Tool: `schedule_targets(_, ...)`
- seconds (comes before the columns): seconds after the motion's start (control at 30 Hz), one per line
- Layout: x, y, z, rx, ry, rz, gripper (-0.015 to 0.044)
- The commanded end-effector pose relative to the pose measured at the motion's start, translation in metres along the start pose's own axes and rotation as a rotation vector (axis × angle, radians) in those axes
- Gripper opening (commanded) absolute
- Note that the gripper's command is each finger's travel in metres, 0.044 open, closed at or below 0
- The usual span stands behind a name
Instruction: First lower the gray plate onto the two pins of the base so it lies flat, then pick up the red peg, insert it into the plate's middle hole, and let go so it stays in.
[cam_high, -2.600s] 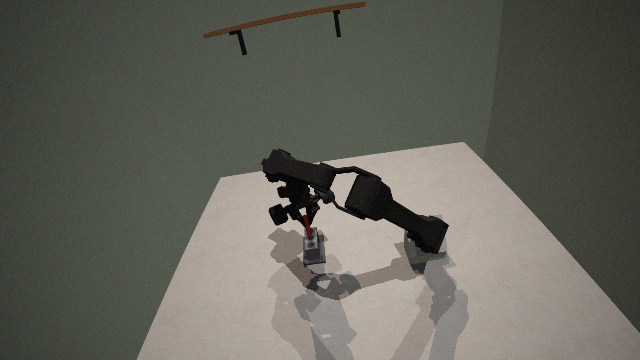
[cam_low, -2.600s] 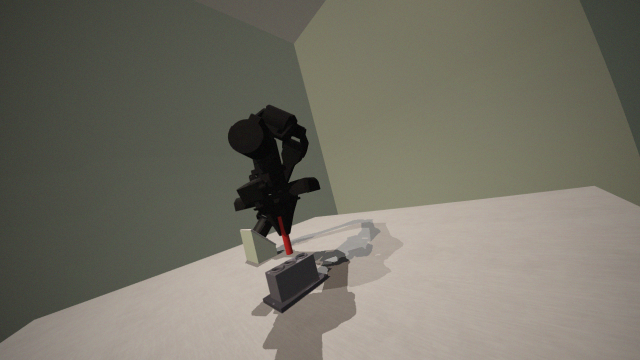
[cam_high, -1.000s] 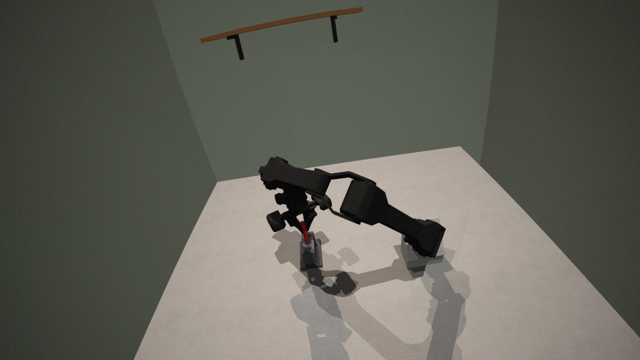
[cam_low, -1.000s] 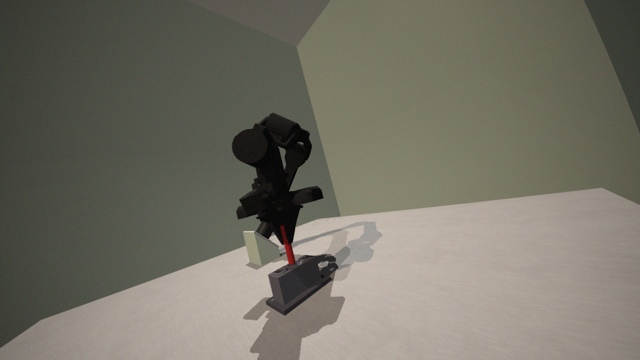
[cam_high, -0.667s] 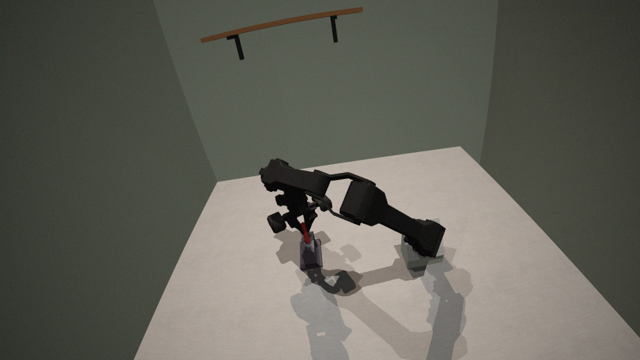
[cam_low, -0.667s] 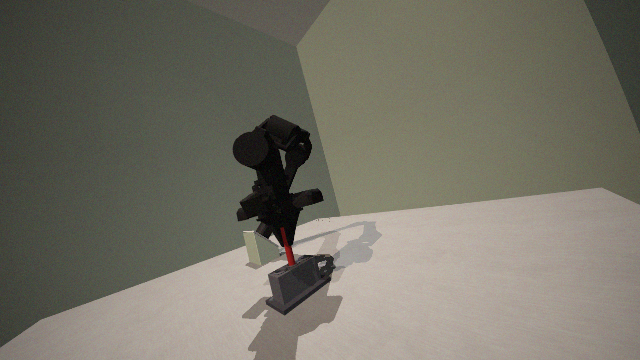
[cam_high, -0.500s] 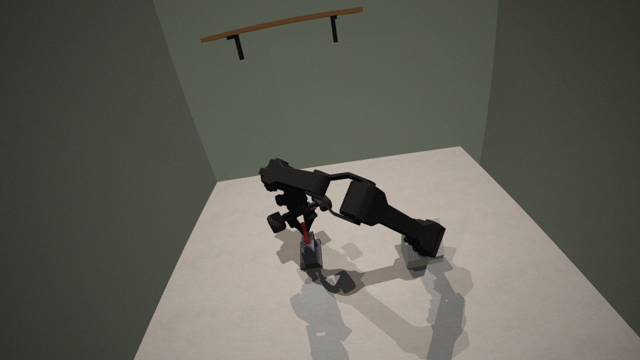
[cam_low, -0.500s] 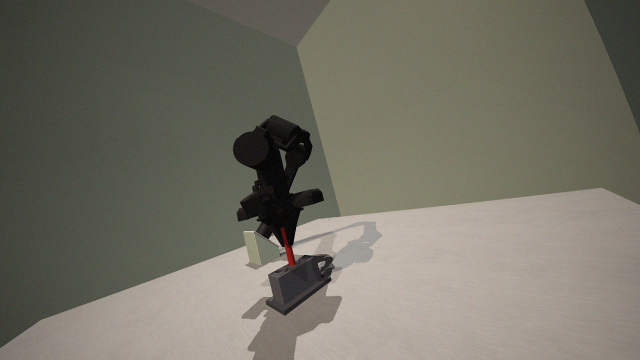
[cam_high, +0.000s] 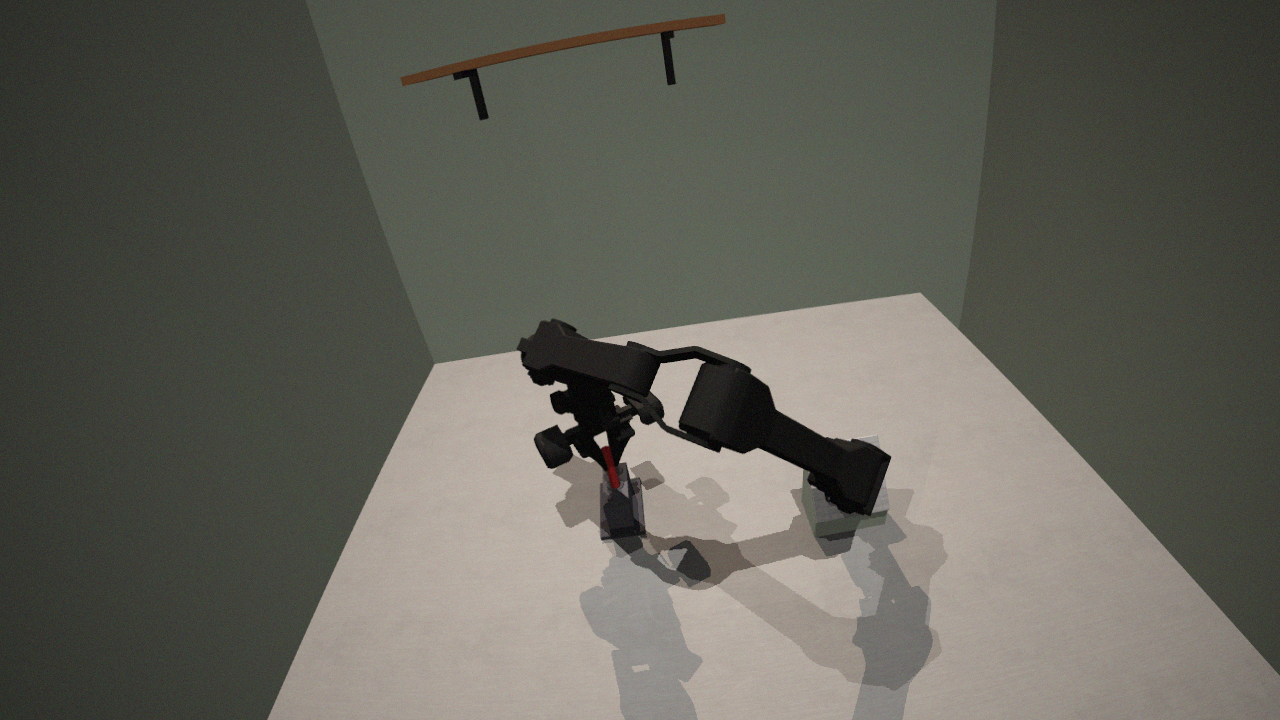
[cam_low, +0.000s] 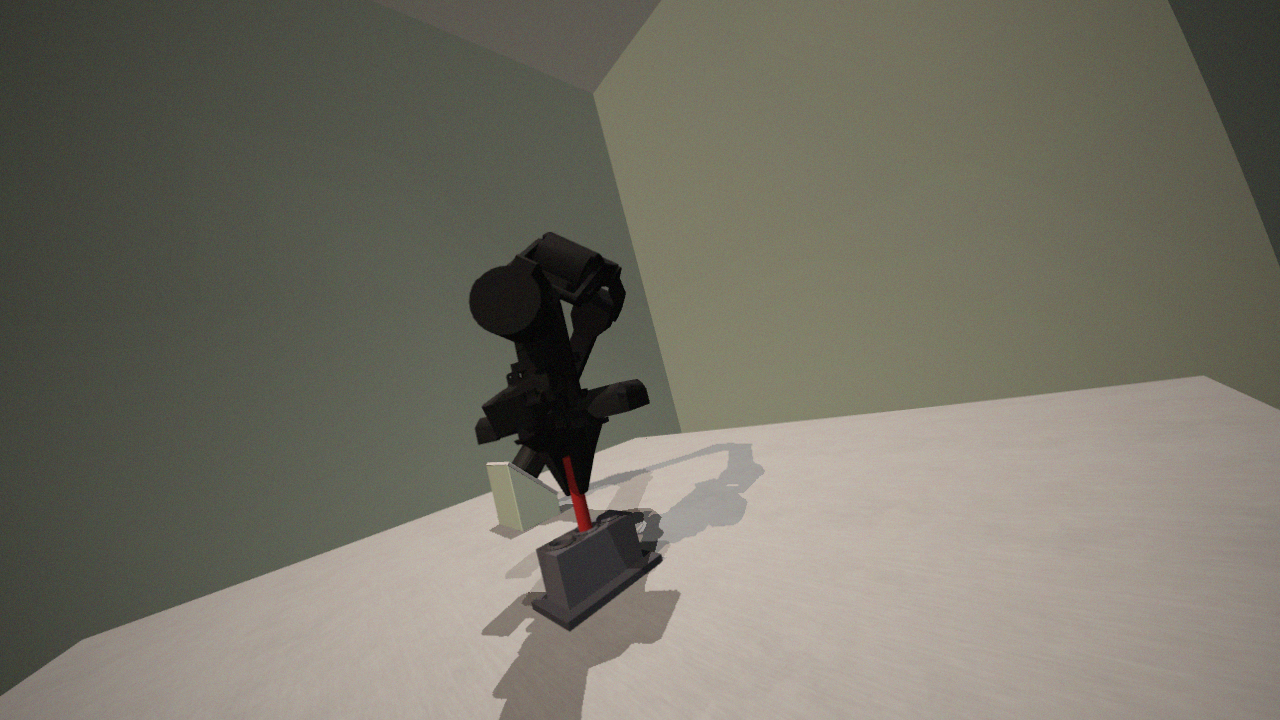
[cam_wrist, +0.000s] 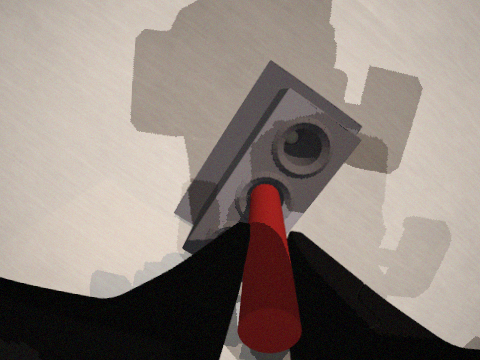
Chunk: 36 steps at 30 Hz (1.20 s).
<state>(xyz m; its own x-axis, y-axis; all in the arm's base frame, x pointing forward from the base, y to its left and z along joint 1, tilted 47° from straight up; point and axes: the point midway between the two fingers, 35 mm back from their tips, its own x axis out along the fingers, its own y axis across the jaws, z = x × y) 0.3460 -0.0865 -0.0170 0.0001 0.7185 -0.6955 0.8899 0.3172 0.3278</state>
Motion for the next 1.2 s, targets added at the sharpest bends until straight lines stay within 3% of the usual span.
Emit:
schedule_targets(0.0, 0.0, 0.0, 0.0, 0.0, 0.0, 0.0, 0.0)
schedule_targets(0.2, 0.0, 0.0, 0.0, 0.0, 0.0, 0.0, 0.0)
schedule_targets(0.4, 0.0, 0.0, 0.0, 0.0, 0.0, 0.0, 0.015)
schedule_targets(1.17, -0.01, -0.001, 0.001, 0.004, 0.002, 0.007, 0.015)
